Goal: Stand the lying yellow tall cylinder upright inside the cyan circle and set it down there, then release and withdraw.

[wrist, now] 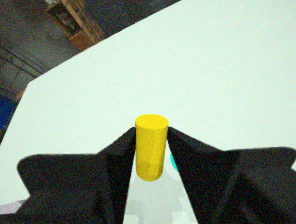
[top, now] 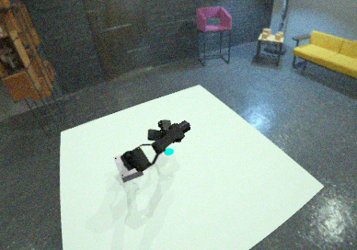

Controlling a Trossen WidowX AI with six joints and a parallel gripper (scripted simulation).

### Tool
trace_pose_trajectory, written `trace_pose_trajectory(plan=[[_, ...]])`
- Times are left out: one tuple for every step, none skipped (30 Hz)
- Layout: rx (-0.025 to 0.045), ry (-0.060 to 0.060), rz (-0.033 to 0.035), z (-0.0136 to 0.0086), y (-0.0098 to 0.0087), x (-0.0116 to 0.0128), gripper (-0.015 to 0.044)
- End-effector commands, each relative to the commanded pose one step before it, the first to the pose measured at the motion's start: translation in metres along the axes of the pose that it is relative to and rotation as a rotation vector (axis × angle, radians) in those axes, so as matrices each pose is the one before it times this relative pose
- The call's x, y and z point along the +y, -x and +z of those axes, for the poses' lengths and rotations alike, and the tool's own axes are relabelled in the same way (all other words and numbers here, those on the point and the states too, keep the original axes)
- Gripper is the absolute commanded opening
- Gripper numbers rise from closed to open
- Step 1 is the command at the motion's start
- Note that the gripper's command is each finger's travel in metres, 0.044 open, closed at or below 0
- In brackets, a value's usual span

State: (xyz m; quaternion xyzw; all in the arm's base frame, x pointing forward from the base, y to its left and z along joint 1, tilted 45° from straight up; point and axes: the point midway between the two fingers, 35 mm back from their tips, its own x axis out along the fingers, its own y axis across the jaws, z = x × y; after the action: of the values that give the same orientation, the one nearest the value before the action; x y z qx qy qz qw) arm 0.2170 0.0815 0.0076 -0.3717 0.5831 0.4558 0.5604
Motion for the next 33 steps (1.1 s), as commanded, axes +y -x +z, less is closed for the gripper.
trace_pose_trajectory(plan=[[-0.02931,0.0072,0.00011,0.00034,0.00069,0.00052,0.0105],[-0.00729,0.0017,-0.00027,0.00003,0.00013,-0.00005,0.0105],[-0.00728,0.0017,-0.00032,0.00003,0.00013,-0.00006,0.0105],[-0.00728,0.0017,-0.00038,0.00003,0.00014,-0.00006,0.0105],[-0.00728,0.0017,-0.00044,0.00004,0.00015,-0.00006,0.0105],[-0.00727,0.0018,-0.0005,0.00004,0.00015,-0.00006,0.0105],[-0.00727,0.0018,-0.00056,0.00004,0.00016,-0.00006,0.0105],[-0.00726,0.0018,-0.00062,0.00004,0.00016,-0.00007,0.0105],[-0.00726,0.0018,-0.00068,0.00004,0.00017,-0.00007,0.0105],[-0.00725,0.0019,-0.00074,0.00004,0.00017,-0.00007,0.0105],[-0.00724,0.0019,-0.0008,0.00005,0.00018,-0.00007,0.0105],[-0.00723,0.0019,-0.00085,0.00005,0.00018,-0.00007,0.0105],[-0.00723,0.0019,-0.00091,0.00005,0.00019,-0.00008,0.0105],[-0.00722,0.002,-0.00097,0.00005,0.00019,-0.00008,0.0105],[-0.00721,0.002,-0.00103,0.00005,0.0002,-0.00008,0.0105],[-0.0072,0.002,-0.00108,0.00006,0.0002,-0.00008,0.0105],[-0.00719,0.002,-0.00114,0.00006,0.00021,-0.00008,0.0105],[-0.00718,0.0021,-0.0012,0.00006,0.00021,-0.00008,0.0105],[-0.00717,0.0021,-0.00126,0.00006,0.00022,-0.00009,0.0105],[-0.00716,0.0021,-0.00131,0.00006,0.00022,-0.00009,0.0105],[-0.00715,0.0022,-0.00137,0.00007,0.00022,-0.00009,0.0105],[-0.00713,0.0022,-0.00142,0.00007,0.00023,-0.00009,0.0105],[-0.00712,0.0022,-0.00148,0.00007,0.00023,-0.00009,0.0105],[-0.00711,0.0022,-0.00154,0.00007,0.00024,-0.0001,0.0105],[-0.00709,0.0023,-0.00159,0.00007,0.00024,-0.0001,0.0105],[-0.00708,0.0023,-0.00165,0.00008,0.00025,-0.0001,0.0105],[-0.00707,0.0023,-0.0017,0.00008,0.00025,-0.0001,0.0105],[-0.00705,0.0023,-0.00176,0.00008,0.00026,-0.0001,0.0105],[-0.00704,0.0024,-0.00181,0.00008,0.00026,-0.0001,0.0105],[-0.00702,0.0024,-0.00186,0.00008,0.00027,-0.00011,0.0105],[-0.007,0.0024,-0.00192,0.00008,0.00027,-0.00011,0.0105],[-0.00699,0.0025,-0.00197,0.00009,0.00027,-0.00011,0.0105],[-0.00697,0.0025,-0.00202,0.00009,0.00028,-0.00011,0.0105]])
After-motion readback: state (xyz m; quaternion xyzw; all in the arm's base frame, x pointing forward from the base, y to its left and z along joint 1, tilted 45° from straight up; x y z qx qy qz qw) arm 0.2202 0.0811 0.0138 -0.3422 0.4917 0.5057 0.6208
